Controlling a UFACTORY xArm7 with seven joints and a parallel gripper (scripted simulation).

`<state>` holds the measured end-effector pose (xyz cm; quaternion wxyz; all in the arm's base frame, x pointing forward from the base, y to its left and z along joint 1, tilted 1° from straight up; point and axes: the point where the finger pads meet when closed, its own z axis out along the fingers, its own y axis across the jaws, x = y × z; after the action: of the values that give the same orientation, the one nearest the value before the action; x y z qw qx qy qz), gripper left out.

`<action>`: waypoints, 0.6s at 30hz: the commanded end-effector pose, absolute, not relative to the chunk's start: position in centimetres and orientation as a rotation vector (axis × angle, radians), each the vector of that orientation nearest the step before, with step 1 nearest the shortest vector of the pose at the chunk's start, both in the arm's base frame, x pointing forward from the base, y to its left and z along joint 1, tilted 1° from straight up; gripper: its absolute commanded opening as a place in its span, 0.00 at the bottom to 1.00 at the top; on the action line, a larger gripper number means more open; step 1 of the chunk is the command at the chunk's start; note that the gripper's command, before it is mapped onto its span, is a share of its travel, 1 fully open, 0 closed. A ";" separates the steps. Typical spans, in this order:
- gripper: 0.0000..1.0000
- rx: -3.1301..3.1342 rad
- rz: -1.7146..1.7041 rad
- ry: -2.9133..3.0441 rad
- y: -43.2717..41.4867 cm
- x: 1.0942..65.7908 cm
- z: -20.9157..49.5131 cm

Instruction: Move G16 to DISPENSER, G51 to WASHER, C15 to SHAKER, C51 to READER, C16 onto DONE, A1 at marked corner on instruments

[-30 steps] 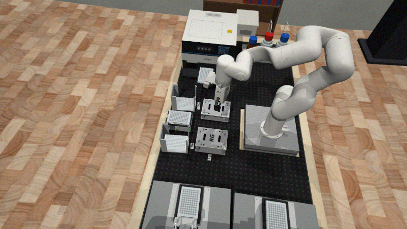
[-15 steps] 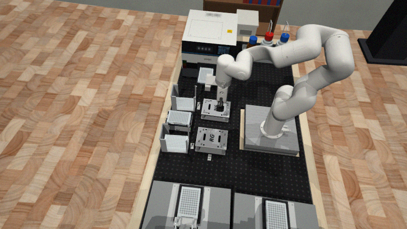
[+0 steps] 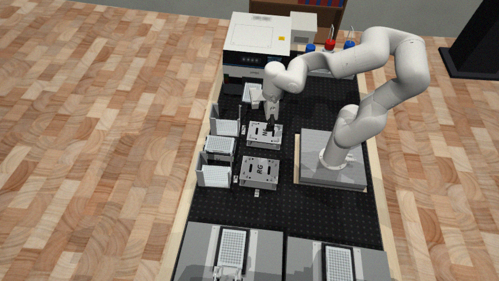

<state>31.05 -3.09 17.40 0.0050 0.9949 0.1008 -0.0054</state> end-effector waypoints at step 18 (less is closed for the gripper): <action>1.00 3.060 -0.011 0.685 -8.9 33.2 17.6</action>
<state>32.58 -7.70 17.42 0.0042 0.9769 0.2136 -0.0058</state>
